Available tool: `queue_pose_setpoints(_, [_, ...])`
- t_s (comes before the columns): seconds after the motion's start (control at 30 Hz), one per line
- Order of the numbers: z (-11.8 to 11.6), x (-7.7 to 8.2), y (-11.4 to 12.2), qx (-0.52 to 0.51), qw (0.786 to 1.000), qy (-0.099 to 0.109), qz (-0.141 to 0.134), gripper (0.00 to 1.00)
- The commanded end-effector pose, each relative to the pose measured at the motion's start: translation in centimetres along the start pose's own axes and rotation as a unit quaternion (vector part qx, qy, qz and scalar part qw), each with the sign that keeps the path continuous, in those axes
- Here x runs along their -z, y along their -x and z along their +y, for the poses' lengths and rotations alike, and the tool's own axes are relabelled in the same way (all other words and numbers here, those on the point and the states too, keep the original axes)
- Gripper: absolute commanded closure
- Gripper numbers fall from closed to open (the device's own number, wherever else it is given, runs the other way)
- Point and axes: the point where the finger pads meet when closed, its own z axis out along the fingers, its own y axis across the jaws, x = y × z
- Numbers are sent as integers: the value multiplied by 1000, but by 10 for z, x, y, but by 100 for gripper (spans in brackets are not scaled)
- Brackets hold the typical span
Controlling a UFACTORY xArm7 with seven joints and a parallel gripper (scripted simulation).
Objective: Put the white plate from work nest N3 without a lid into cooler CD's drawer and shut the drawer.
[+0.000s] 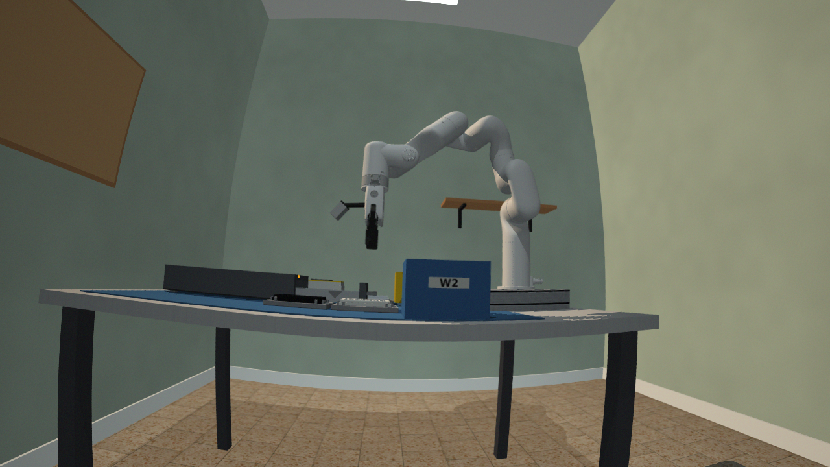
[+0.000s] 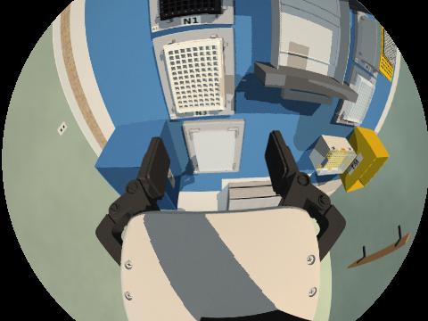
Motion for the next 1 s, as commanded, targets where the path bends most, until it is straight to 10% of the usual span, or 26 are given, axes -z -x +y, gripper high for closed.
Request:
queue_pose_setpoints(0.0, [-20, -9, -9, 0, 1000, 0, 2, 0])
queue_pose_setpoints(0.97, [-28, -28, -11, 0, 1000, 0, 2, 0])
